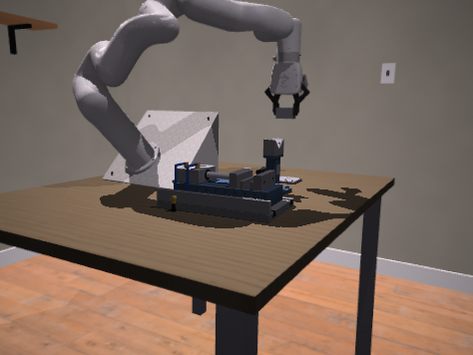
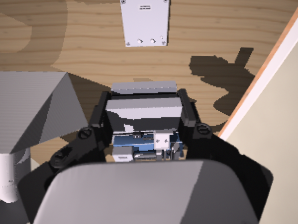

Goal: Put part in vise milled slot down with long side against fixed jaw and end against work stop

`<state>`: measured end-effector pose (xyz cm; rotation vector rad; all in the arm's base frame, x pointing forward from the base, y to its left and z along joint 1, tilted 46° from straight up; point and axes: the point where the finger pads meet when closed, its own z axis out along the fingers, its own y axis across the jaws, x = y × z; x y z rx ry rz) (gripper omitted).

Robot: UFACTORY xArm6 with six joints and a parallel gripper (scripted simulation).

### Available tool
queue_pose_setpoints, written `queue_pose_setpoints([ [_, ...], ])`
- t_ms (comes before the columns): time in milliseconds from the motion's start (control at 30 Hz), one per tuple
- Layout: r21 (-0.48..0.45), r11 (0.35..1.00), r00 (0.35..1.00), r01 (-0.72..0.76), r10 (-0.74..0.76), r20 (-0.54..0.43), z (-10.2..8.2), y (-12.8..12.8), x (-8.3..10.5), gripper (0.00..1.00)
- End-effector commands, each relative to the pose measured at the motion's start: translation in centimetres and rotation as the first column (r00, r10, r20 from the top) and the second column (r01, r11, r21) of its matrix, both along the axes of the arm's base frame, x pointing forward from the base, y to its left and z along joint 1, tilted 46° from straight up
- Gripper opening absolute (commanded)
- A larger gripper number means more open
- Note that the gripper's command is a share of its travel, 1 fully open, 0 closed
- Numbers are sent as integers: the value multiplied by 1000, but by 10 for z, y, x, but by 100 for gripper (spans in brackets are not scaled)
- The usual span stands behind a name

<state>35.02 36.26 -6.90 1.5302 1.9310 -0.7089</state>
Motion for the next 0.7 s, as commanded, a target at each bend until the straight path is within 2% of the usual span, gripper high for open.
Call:
queue_pose_setpoints([
  [0, 4, 1000, 1000, -3, 3, 1, 2, 2, 1, 0],
  [667, 0, 999, 999, -36, 36, -33, 4, 1, 2, 0],
])
